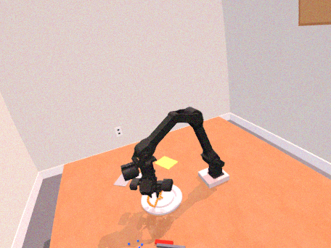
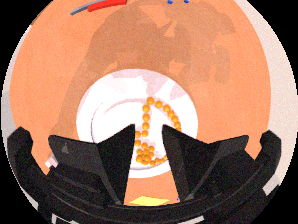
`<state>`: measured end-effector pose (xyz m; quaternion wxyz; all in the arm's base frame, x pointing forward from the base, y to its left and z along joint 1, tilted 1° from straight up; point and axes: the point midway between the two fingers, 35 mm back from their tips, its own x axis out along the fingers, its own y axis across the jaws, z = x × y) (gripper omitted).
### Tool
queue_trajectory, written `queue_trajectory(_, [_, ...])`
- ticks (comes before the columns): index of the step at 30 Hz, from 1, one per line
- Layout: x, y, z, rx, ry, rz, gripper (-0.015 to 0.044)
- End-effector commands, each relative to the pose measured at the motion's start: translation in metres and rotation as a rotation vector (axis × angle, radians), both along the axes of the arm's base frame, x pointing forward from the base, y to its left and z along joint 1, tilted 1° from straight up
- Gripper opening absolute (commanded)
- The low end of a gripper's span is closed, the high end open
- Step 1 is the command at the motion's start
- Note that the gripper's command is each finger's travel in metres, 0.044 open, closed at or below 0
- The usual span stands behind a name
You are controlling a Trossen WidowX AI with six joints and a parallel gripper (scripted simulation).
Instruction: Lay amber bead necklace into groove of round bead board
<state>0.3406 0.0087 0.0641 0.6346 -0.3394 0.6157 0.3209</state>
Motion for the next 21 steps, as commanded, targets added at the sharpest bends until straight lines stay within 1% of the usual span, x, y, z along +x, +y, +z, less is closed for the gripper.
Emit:
queue_trajectory(1, [-0.001, -0.001, -0.011, 0.001, 0.003, 0.009, 0.012])
queue_trajectory(2, [0.0, 0.0, -0.002, 0.0, -0.001, 0.001, 0.012])
queue_trajectory(5, [0.0, 0.0, -0.004, 0.0, -0.001, 0.001, 0.012])
queue_trajectory(21, [0.0, -0.001, -0.029, 0.0, 0.003, 0.008, 0.012])
